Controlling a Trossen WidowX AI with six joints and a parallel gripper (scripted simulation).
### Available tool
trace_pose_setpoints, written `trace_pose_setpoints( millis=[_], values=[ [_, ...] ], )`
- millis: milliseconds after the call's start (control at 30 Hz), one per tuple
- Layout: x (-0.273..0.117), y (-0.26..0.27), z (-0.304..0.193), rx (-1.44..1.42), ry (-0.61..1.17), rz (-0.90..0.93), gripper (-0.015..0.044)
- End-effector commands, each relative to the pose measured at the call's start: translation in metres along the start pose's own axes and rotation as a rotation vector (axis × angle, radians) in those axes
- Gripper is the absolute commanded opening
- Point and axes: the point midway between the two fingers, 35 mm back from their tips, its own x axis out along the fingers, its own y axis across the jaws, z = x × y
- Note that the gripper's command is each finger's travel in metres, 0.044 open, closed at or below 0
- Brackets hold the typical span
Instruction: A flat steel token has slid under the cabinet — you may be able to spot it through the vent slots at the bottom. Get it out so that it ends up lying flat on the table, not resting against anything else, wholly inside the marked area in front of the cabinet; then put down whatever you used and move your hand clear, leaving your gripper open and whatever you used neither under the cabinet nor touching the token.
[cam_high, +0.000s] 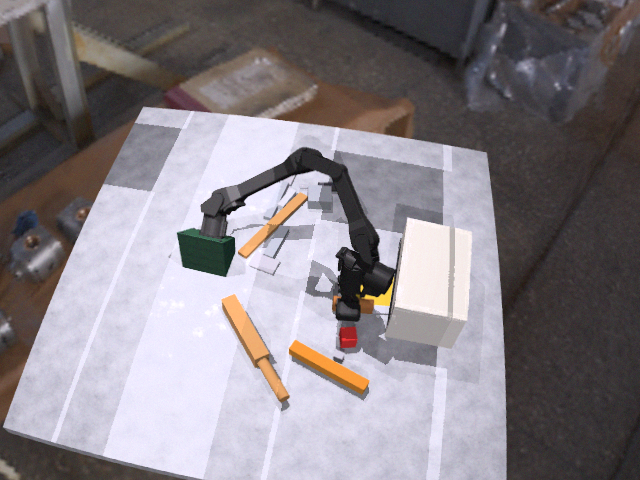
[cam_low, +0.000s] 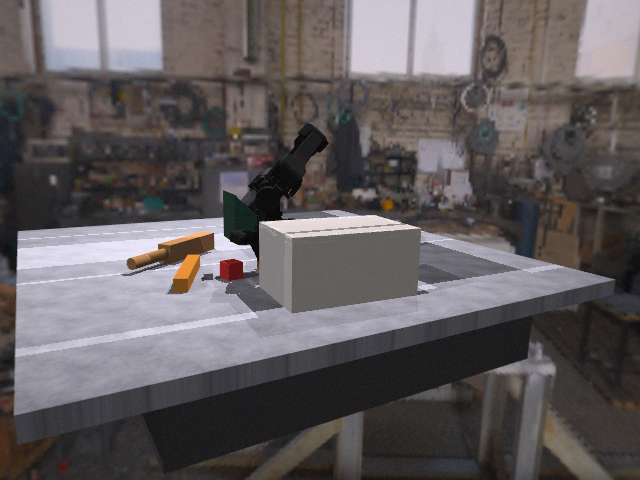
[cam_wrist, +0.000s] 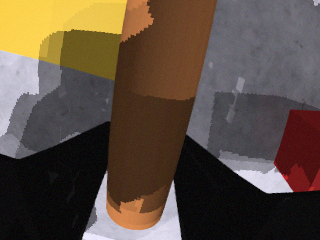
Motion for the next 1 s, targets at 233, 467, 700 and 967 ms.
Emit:
trace_pose_setpoints(
  millis=[233, 467, 700, 967],
  values=[
    [0.0, -0.001, 0.011, 0.005, 0.0, -0.002, 0.0],
    [0.0, 0.0, 0.017, 0.004, -0.001, -0.002, 0.0],
    [0.001, 0.008, 0.018, 0.005, -0.001, -0.002, 0.0],
    [0.001, 0.016, 0.018, 0.005, -0.001, -0.001, 0.0]
  ],
)
